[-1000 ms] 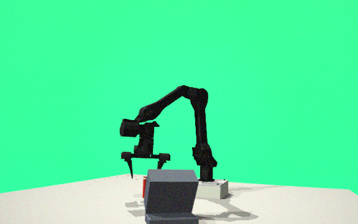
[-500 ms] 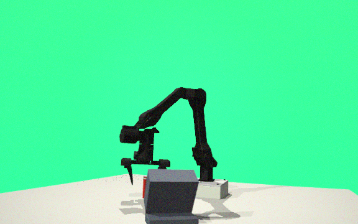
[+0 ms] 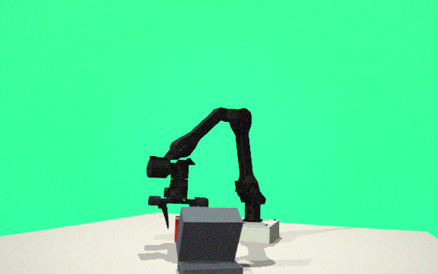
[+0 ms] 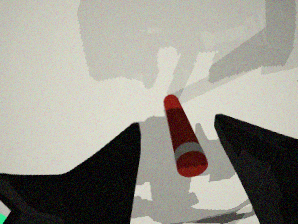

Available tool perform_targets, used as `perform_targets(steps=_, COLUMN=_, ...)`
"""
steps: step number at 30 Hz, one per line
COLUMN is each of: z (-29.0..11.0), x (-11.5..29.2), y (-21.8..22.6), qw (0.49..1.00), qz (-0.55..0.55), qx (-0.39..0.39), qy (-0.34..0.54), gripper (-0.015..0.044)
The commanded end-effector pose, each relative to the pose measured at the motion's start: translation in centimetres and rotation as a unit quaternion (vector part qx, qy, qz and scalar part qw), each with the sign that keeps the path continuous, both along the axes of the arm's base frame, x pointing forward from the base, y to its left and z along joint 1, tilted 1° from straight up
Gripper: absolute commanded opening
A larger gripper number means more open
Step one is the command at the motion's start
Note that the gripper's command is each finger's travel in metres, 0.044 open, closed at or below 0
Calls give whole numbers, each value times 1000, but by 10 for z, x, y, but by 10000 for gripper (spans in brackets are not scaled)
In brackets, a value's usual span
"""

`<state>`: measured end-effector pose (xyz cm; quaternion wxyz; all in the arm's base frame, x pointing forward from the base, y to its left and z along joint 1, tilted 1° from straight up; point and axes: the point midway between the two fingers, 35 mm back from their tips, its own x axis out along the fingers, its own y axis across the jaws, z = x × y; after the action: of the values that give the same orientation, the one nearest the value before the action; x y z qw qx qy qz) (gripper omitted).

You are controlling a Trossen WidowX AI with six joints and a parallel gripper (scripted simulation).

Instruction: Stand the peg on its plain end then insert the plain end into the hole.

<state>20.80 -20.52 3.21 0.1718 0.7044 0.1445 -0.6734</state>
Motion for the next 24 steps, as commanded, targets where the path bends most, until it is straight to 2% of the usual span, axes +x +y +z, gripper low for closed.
perform_targets(steps=1, z=1, x=0, y=0, qw=1000, qz=0, qx=-1, qy=-1, gripper=177)
perform_targets(steps=6, z=1, x=0, y=0, qw=1000, qz=0, qx=-1, qy=-1, gripper=46)
perform_targets(steps=13, z=1, x=0, y=0, qw=1000, qz=0, qx=-1, qy=-1, gripper=0)
perform_targets(steps=24, z=41, x=1, y=-1, qw=1000, qz=-2, qx=-1, qy=1, gripper=0)
